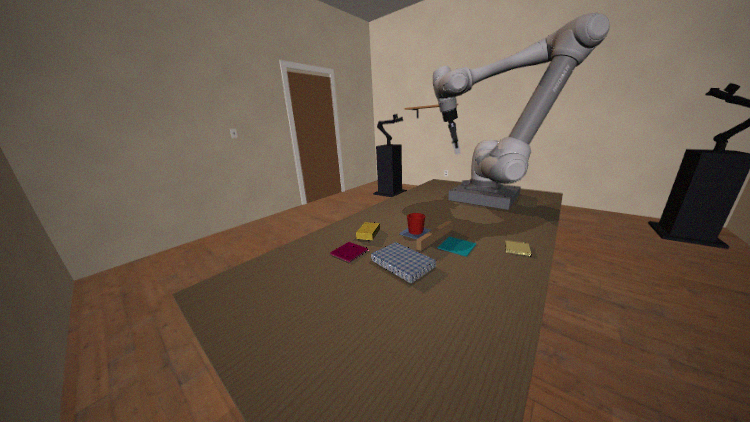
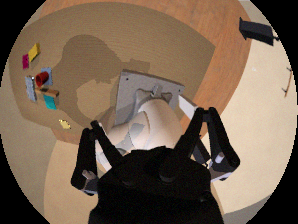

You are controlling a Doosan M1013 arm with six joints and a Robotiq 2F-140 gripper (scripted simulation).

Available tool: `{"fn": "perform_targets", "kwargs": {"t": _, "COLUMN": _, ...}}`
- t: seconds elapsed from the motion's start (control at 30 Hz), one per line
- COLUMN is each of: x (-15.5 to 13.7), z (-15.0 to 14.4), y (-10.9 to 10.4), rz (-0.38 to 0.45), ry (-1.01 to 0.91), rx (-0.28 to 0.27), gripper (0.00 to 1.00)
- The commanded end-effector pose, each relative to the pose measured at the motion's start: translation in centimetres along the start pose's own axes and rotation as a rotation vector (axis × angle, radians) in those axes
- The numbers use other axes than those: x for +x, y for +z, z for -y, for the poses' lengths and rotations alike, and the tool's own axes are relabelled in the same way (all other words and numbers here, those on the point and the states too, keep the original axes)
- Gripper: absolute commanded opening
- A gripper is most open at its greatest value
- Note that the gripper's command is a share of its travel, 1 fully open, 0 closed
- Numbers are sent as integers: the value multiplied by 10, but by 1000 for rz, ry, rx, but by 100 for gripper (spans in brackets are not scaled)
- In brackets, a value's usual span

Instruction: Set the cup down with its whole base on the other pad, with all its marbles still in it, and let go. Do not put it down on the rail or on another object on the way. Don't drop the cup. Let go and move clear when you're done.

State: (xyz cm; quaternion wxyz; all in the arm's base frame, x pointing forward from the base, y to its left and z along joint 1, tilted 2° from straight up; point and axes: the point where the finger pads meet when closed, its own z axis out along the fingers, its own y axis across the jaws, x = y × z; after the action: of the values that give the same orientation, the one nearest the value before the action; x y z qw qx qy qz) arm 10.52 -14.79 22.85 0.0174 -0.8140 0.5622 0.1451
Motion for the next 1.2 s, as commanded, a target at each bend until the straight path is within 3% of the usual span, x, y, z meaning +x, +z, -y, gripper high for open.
{"fn": "perform_targets", "kwargs": {"t": 0.0, "x": 0, "z": 0, "y": 0, "rz": 0, "ry": 0, "rx": 0, "gripper": 100}}
{"fn": "perform_targets", "kwargs": {"t": 0.53, "x": 0, "z": 0, "y": 0, "rz": 0, "ry": 0, "rx": 0, "gripper": 100}}
{"fn": "perform_targets", "kwargs": {"t": 0.57, "x": 0, "z": 0, "y": 0, "rz": 0, "ry": -1, "rx": 0, "gripper": 0}}
{"fn": "perform_targets", "kwargs": {"t": 0.77, "x": 27, "z": 18, "y": -9, "rz": -22, "ry": -176, "rx": -5, "gripper": 0}}
{"fn": "perform_targets", "kwargs": {"t": 0.87, "x": 65, "z": 51, "y": -21, "rz": -53, "ry": -434, "rx": -16, "gripper": 0}}
{"fn": "perform_targets", "kwargs": {"t": 0.97, "x": 81, "z": 67, "y": -25, "rz": -66, "ry": -545, "rx": -22, "gripper": 0}}
{"fn": "perform_targets", "kwargs": {"t": 1.0, "x": 98, "z": 86, "y": -28, "rz": -80, "ry": -667, "rx": -30, "gripper": 0}}
{"fn": "perform_targets", "kwargs": {"t": 1.1, "x": 98, "z": 86, "y": -28, "rz": -80, "ry": -667, "rx": -30, "gripper": 0}}
{"fn": "perform_targets", "kwargs": {"t": 1.17, "x": 131, "z": 134, "y": -33, "rz": -104, "ry": -901, "rx": -48, "gripper": 0}}
